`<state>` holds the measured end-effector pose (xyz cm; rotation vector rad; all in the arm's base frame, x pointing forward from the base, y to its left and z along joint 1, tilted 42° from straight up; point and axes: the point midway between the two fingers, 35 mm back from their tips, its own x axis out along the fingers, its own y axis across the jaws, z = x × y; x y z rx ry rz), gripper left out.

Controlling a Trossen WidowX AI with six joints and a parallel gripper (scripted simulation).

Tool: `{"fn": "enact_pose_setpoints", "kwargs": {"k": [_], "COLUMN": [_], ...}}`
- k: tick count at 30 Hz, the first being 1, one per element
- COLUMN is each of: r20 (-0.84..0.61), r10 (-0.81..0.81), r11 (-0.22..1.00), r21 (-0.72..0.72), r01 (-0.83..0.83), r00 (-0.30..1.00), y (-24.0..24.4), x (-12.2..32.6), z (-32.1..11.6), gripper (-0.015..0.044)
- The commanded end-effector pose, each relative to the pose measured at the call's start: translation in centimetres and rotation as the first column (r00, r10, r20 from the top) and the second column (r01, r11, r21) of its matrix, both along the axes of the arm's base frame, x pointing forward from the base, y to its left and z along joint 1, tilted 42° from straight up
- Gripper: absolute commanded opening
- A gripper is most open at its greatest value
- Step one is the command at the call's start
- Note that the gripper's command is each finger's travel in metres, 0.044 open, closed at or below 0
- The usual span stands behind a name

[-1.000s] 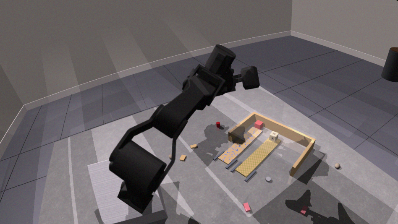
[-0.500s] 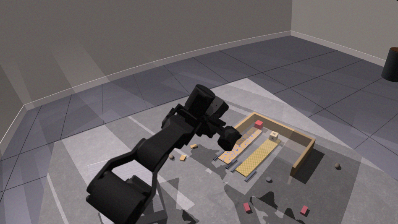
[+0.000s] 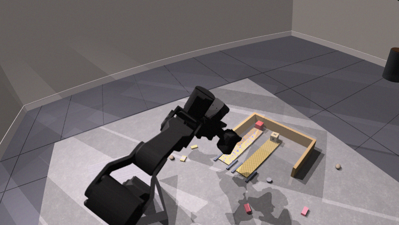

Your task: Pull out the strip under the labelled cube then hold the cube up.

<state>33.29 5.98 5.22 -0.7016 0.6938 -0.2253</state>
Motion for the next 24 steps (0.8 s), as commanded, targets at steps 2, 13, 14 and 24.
{"fn": "enact_pose_setpoints", "kwargs": {"k": [2,13,14,24], "r20": [0.013,-0.352,-0.386,-0.686], "r10": [-0.008,-0.195,-0.214,-0.409], "r11": [1.0,0.98,0.976,0.911], "r21": [0.005,-0.115,-0.127,-0.268], "r01": [0.008,0.164,0.179,0.313], "r00": [1.0,0.915,0.897,0.602], "y": [-0.1,-3.2,-3.6,-8.6], "x": [0.0,4.4,4.7,5.5], "z": [0.3,-3.5,-3.8,-6.8], "gripper": [0.04,0.0111,0.0085,0.0]}}
